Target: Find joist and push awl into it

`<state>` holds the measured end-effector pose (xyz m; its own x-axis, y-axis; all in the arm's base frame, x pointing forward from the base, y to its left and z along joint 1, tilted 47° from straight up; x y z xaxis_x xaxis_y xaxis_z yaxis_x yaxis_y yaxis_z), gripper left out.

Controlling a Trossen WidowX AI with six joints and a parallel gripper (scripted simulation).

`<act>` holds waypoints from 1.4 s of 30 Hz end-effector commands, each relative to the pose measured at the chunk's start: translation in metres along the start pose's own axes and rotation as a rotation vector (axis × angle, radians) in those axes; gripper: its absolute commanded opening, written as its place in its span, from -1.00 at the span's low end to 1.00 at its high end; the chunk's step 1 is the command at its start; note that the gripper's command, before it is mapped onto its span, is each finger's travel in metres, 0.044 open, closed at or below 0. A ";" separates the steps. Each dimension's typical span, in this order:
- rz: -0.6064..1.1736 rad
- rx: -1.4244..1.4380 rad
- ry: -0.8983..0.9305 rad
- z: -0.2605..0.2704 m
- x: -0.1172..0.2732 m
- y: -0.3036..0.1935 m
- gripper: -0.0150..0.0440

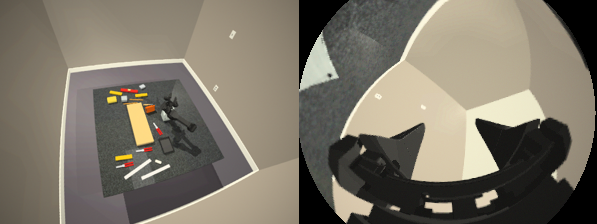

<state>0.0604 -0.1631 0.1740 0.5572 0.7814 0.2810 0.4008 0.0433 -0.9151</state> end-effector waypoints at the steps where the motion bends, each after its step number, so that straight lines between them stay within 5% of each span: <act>1: -0.009 0.011 0.001 -0.001 0.000 0.001 0.95; 20: -1.128 1.003 0.103 -0.069 -0.022 0.138 1.00; 34: -2.137 1.042 0.004 -0.064 -0.031 0.263 1.00; 42: -2.182 1.020 -0.006 -0.063 -0.031 0.269 1.00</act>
<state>0.1941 -0.2133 -0.0628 0.0175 -0.7749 0.6318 -0.1589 0.6217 0.7670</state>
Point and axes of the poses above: the point midway between the two fingers, 35 mm back from their tips, its own x axis back along the fingers, its own z axis across the jaws, y = z × x, the point moved 7 cm from there along x, back along the fingers, and after that the axes turned 1 degree about x, right-handed, at the moved point
